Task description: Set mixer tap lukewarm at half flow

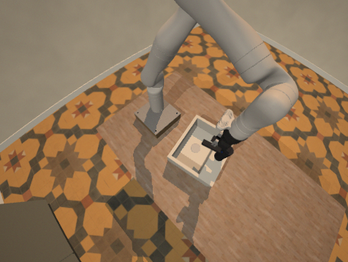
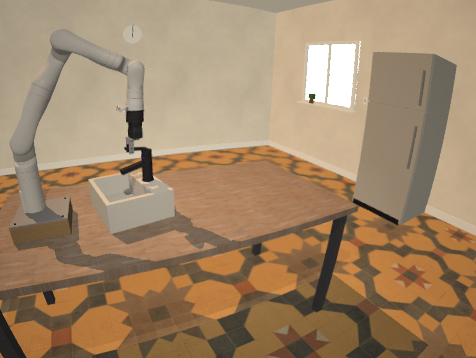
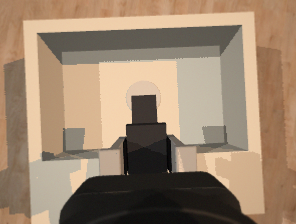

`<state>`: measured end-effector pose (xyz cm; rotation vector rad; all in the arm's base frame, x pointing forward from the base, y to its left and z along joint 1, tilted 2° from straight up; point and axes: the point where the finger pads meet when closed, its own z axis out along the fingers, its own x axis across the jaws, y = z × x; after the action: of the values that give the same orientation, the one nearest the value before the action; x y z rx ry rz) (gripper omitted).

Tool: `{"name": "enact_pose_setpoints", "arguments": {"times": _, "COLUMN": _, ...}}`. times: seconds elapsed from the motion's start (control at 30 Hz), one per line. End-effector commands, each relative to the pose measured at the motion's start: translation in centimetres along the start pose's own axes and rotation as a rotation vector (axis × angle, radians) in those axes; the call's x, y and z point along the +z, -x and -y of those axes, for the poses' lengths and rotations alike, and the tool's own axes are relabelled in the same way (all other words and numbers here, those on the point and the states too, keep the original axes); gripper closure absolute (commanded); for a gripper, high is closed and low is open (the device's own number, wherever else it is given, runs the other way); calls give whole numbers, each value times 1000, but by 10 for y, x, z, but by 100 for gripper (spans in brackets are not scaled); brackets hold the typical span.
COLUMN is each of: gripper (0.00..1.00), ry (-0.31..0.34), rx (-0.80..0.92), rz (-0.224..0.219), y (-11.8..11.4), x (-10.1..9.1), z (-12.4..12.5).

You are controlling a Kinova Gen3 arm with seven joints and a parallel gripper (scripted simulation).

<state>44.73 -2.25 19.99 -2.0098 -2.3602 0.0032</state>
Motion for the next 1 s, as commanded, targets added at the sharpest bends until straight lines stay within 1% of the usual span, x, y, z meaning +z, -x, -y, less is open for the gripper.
{"name": "enact_pose_setpoints", "arguments": {"times": 0.0, "gripper": 100, "ry": 17, "rx": 0, "rz": 1, "y": 0, "x": -7, "z": -3}}
{"name": "enact_pose_setpoints", "arguments": {"times": 0.97, "gripper": 100, "ry": 17, "rx": 0, "rz": 1, "y": 0, "x": -10, "z": -4}}
